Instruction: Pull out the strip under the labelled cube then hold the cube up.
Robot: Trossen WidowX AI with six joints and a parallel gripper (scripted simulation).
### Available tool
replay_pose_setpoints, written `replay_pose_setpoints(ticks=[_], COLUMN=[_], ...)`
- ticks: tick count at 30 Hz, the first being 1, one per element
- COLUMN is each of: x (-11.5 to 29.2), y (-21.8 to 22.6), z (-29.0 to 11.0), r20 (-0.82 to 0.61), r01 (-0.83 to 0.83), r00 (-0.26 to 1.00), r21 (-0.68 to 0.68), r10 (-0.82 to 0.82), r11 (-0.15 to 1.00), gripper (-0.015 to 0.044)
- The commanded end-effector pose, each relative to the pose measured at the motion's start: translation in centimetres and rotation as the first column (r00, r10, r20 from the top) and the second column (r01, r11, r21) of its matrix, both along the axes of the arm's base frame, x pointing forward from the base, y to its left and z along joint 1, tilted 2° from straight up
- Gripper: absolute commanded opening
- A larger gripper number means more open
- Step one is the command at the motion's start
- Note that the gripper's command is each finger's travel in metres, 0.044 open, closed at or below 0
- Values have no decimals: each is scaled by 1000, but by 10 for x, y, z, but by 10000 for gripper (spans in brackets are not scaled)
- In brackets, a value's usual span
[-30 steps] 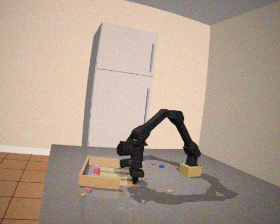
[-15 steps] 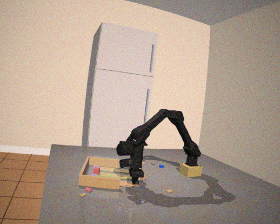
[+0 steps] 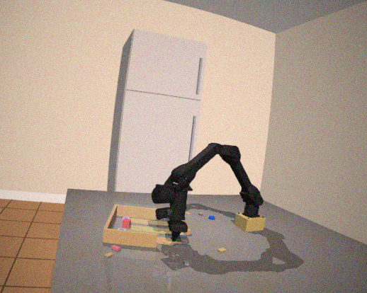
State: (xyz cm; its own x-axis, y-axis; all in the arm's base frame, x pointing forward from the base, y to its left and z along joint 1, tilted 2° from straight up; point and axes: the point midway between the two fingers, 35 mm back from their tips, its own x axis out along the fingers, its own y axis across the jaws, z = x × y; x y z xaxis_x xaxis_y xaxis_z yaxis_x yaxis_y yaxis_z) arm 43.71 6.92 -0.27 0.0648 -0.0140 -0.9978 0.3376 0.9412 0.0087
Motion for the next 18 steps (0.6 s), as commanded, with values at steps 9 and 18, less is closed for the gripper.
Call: replay_pose_setpoints(ticks=[9, 18], x=[-12, -25], y=[4, 10], z=[-6, -7], r20=[-9, -10], r01=[3, 3], r00=[1000, 1000], r21=[-5, -5], r10=[-4, -4], r11=[1000, 1000], gripper=[0, 0])
